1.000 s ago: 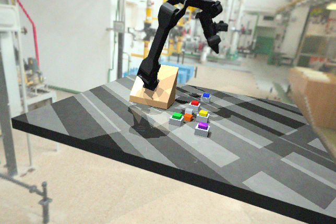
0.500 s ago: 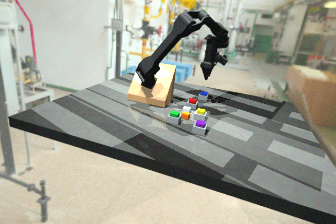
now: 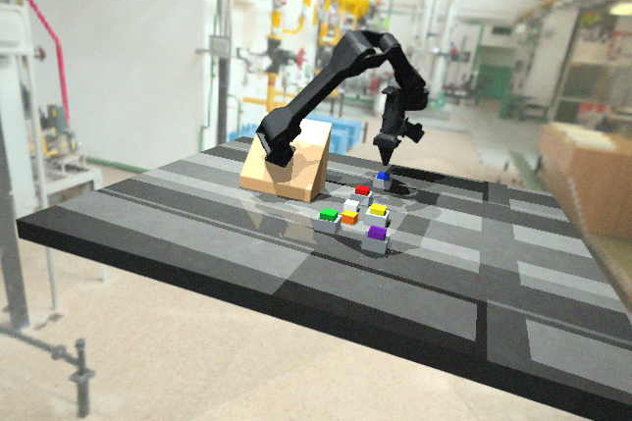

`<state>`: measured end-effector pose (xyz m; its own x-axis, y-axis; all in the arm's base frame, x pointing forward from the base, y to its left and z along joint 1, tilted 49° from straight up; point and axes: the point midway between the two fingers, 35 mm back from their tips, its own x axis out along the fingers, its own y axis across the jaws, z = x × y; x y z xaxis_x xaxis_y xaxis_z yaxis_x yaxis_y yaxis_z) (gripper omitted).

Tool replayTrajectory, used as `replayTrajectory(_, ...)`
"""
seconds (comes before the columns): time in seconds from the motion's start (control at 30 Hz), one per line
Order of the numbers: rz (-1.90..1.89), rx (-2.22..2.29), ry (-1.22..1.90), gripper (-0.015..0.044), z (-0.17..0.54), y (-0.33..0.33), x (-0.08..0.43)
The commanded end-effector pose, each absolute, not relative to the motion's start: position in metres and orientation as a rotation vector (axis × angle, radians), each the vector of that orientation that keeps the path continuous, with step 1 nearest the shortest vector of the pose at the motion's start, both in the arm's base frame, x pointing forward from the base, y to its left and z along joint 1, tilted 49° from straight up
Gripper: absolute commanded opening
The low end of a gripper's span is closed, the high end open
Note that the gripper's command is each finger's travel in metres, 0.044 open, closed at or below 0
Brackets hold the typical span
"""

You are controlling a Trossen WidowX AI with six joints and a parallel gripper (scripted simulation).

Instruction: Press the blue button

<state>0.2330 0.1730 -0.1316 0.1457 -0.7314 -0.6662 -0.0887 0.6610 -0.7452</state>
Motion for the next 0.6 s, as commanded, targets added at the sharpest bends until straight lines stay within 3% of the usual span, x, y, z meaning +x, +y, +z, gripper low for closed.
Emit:
replayTrajectory(0.0, -0.531, -0.766, 1.368, 0.0020, -0.132, 0.171, 0.233)
replayTrajectory(0.57, -0.532, -0.766, 1.368, 0.0020, -0.147, 0.155, 0.237)
